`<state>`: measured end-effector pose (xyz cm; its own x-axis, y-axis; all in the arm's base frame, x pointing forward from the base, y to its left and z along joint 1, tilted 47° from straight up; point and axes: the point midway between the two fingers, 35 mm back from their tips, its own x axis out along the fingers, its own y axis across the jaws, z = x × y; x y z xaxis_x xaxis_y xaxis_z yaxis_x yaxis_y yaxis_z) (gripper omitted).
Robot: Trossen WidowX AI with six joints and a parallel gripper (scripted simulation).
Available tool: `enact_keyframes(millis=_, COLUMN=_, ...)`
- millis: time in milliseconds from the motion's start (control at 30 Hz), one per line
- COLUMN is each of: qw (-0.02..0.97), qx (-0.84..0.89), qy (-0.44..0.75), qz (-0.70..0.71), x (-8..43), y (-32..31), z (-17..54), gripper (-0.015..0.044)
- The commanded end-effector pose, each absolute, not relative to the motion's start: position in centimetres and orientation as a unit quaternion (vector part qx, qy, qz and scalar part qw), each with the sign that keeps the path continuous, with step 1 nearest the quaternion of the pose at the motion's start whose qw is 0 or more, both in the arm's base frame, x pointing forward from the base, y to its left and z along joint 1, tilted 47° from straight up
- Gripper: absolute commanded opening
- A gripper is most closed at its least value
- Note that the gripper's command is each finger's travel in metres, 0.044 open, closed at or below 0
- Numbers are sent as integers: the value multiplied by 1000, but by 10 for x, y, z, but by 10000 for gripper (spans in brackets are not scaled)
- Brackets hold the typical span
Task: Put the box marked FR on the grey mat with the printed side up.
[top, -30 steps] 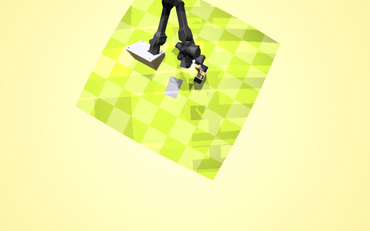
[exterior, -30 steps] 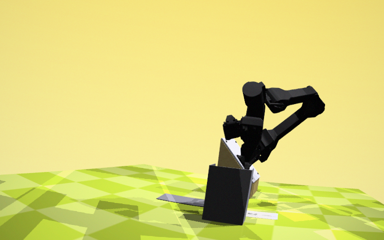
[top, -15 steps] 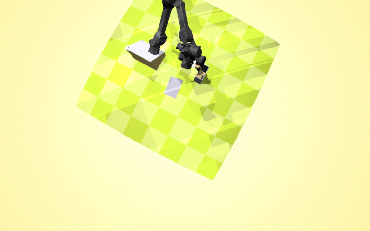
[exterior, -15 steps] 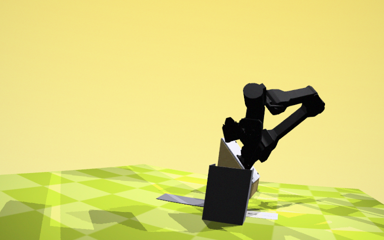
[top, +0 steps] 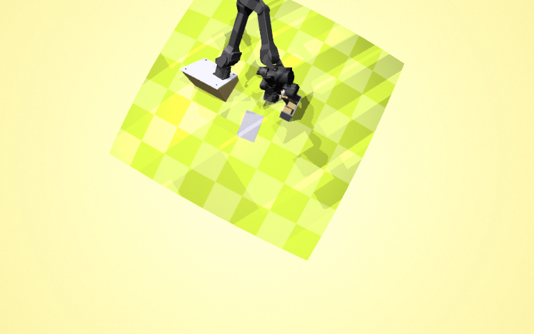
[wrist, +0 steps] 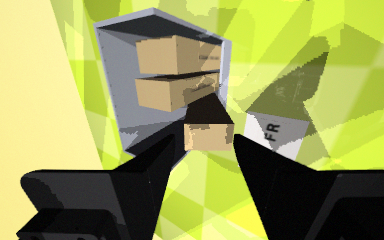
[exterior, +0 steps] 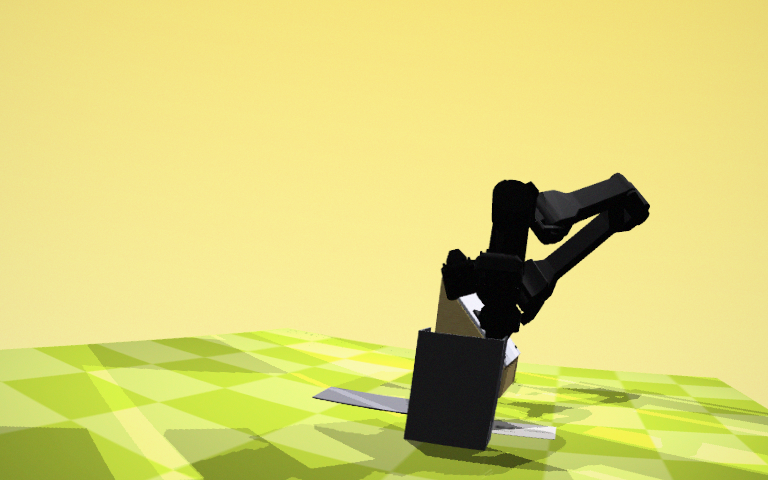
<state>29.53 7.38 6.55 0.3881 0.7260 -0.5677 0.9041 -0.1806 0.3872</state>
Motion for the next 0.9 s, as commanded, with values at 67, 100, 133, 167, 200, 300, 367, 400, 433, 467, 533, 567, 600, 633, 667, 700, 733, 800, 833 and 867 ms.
enact_keyframes(millis=67, qw=343, qx=758, qy=539, qz=-133, x=296, y=80, z=59, gripper=236)
enact_keyframes(millis=100, qw=343, qx=758, qy=539, qz=-133, x=296, y=80, z=59, gripper=236)
enact_keyframes(millis=133, qw=343, qx=758, qy=539, qz=-133, x=296, y=80, z=59, gripper=236)
enact_keyframes(millis=167, qw=343, qx=758, qy=539, qz=-133, x=296, y=80, z=59, gripper=236)
enact_keyframes(millis=200, qw=343, qx=758, qy=539, qz=-133, x=296, y=80, z=59, gripper=236)
enact_keyframes(millis=300, qw=345, qx=757, qy=539, qz=-129, x=296, y=79, z=62, gripper=216)
enact_keyframes(millis=367, qw=345, qx=757, qy=539, qz=-129, x=296, y=79, z=62, gripper=203)
enact_keyframes(millis=400, qw=345, qx=757, qy=539, qz=-129, x=296, y=79, z=62, gripper=196)
enact_keyframes(millis=433, qw=345, qx=757, qy=539, qz=-129, x=296, y=79, z=62, gripper=190)
enact_keyframes(millis=467, qw=345, qx=757, qy=539, qz=-129, x=296, y=79, z=62, gripper=183)
enact_keyframes(millis=533, qw=345, qx=757, qy=539, qz=-129, x=296, y=79, z=62, gripper=170)
enact_keyframes(millis=567, qw=345, qx=757, qy=539, qz=-129, x=296, y=79, z=62, gripper=163)
enact_keyframes(millis=600, qw=345, qx=757, qy=539, qz=-129, x=296, y=79, z=62, gripper=156)
enact_keyframes(millis=633, qw=345, qx=757, qy=539, qz=-129, x=296, y=79, z=62, gripper=152)
enact_keyframes(millis=667, qw=345, qx=757, qy=539, qz=-129, x=296, y=79, z=62, gripper=152)
enact_keyframes(millis=700, qw=345, qx=757, qy=539, qz=-129, x=296, y=79, z=62, gripper=152)
enact_keyframes(millis=733, qw=345, qx=757, qy=539, qz=-129, x=296, y=79, z=62, gripper=152)
enact_keyframes(millis=800, qw=345, qx=757, qy=539, qz=-129, x=296, y=79, z=62, gripper=152)
enact_keyframes(millis=833, qw=345, qx=757, qy=539, qz=-129, x=296, y=79, z=62, gripper=152)
enact_keyframes(millis=867, qw=345, qx=757, qy=539, qz=-129, x=296, y=79, z=62, gripper=152)
